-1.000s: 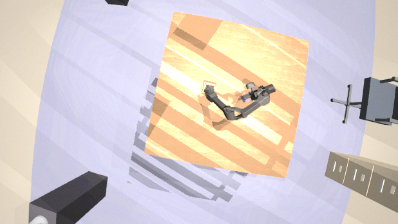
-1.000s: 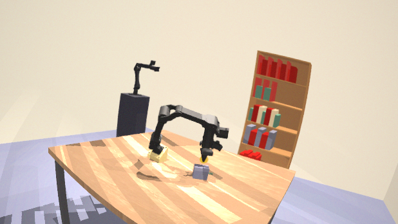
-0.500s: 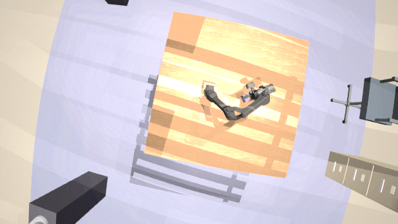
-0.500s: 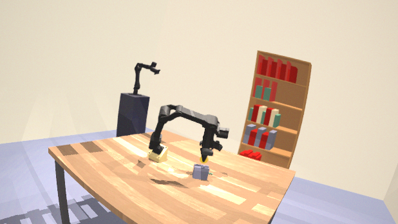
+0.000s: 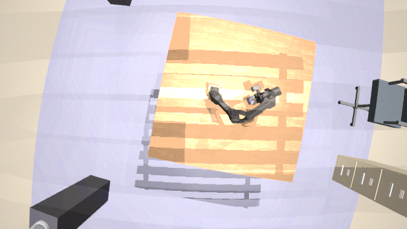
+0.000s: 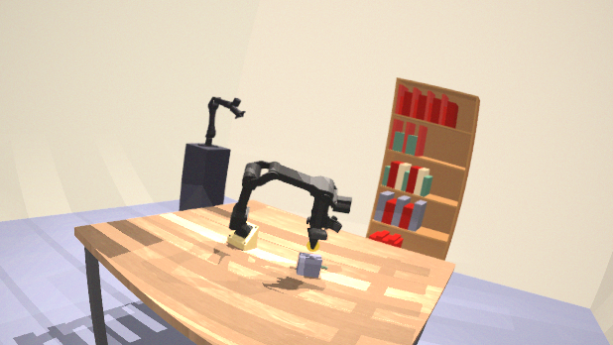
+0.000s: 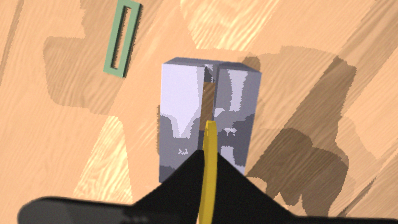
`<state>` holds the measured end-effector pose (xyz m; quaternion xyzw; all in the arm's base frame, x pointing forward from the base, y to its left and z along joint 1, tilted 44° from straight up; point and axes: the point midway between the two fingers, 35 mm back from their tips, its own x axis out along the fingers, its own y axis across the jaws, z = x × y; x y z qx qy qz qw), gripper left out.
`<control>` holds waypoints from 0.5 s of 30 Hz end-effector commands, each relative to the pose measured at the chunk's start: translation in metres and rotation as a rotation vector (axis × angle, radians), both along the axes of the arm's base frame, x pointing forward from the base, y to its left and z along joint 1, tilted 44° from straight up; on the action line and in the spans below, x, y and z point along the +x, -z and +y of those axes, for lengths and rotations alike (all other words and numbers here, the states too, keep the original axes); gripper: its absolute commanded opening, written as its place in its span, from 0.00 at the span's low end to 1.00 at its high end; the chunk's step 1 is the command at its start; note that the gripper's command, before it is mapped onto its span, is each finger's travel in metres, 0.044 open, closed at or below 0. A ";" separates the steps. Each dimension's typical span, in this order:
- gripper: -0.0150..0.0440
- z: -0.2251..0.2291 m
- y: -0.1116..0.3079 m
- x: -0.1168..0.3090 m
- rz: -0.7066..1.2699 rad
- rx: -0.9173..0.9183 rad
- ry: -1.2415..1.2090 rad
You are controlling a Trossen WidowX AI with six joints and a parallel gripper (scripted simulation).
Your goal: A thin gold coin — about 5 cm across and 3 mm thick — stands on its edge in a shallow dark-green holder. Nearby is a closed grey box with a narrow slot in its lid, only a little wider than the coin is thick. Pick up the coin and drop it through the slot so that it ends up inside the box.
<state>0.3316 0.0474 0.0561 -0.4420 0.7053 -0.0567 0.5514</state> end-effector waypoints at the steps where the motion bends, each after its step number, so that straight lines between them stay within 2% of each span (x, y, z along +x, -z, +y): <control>1: 0.25 0.000 0.001 0.000 0.001 -0.001 0.000; 15: 0.25 -0.004 0.004 0.001 0.001 -0.001 -0.001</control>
